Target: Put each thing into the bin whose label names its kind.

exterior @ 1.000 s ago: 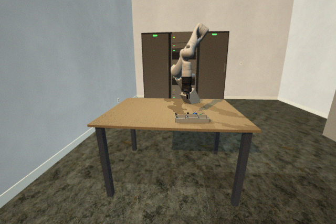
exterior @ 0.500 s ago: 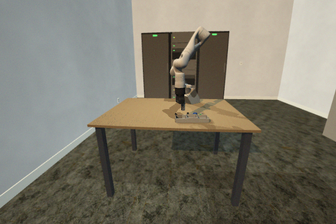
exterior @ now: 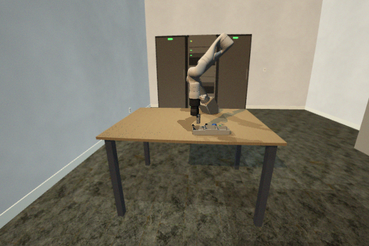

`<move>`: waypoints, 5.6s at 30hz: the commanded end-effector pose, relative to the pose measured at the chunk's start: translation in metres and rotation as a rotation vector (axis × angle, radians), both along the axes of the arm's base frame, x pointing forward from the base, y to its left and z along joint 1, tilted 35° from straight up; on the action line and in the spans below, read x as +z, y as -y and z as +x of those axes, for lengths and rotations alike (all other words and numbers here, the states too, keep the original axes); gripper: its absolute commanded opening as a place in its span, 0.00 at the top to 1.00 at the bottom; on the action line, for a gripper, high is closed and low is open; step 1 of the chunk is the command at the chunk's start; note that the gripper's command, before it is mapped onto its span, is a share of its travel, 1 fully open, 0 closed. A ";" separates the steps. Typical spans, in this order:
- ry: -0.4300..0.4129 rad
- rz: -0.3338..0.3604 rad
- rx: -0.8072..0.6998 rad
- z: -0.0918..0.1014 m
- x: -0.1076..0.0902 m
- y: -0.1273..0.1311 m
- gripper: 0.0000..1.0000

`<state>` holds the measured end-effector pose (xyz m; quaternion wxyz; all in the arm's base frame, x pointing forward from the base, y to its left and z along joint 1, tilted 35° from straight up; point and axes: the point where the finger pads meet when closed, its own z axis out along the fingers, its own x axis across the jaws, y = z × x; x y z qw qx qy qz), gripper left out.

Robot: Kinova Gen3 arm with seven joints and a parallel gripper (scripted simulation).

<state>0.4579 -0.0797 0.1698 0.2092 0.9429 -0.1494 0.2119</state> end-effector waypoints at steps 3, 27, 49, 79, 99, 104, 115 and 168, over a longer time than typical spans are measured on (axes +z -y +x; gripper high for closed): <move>0.084 0.054 -0.166 -0.001 -0.001 0.001 0.69; 0.590 0.421 -1.060 -0.001 -0.001 0.001 0.69; 0.607 0.431 -1.090 0.012 -0.034 0.020 0.69; 0.607 0.431 -1.090 0.016 -0.044 0.026 0.69; 0.607 0.431 -1.090 0.016 -0.044 0.026 0.69; 0.607 0.431 -1.090 0.016 -0.044 0.026 0.69; 0.607 0.431 -1.090 0.011 -0.032 0.019 0.69; 0.606 0.431 -1.090 0.008 -0.042 -0.072 0.69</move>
